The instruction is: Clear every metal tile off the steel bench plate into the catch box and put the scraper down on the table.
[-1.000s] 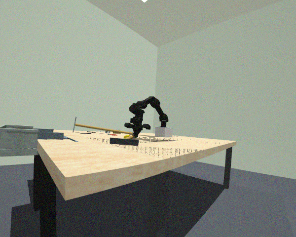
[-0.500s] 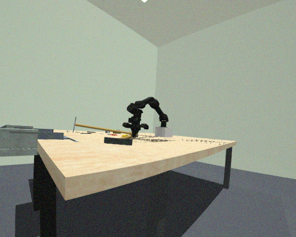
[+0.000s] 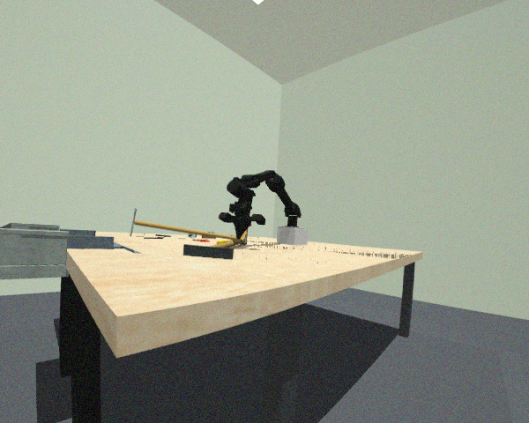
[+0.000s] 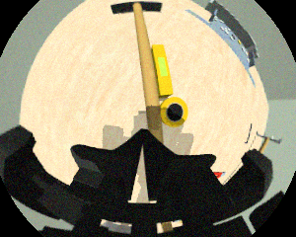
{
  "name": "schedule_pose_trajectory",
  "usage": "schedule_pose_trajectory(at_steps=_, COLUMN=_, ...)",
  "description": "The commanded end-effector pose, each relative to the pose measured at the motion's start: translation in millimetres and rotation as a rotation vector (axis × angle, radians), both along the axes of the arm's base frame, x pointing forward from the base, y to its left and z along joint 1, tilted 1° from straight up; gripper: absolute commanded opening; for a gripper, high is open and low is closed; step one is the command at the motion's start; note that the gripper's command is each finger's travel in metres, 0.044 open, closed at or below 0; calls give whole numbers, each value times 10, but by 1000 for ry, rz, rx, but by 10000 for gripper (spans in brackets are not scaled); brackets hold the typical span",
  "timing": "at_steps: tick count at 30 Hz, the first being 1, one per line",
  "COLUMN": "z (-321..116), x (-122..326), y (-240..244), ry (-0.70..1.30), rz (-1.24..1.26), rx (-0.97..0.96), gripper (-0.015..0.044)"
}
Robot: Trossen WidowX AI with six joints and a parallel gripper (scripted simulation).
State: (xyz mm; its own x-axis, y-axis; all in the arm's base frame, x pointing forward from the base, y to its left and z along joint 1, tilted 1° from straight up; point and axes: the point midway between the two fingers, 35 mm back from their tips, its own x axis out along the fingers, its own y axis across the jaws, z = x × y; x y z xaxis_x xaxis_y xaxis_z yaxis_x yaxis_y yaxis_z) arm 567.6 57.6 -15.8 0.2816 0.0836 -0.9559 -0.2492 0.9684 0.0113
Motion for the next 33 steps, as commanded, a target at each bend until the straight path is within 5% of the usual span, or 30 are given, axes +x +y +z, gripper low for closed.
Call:
schedule_pose_trajectory(at_steps=1, z=170, x=-1, y=-3, ry=-13, rz=-1, rx=1, gripper=0)
schedule_pose_trajectory(at_steps=33, z=1202, x=-201, y=262, ry=-135, rz=-76, rx=34, gripper=0)
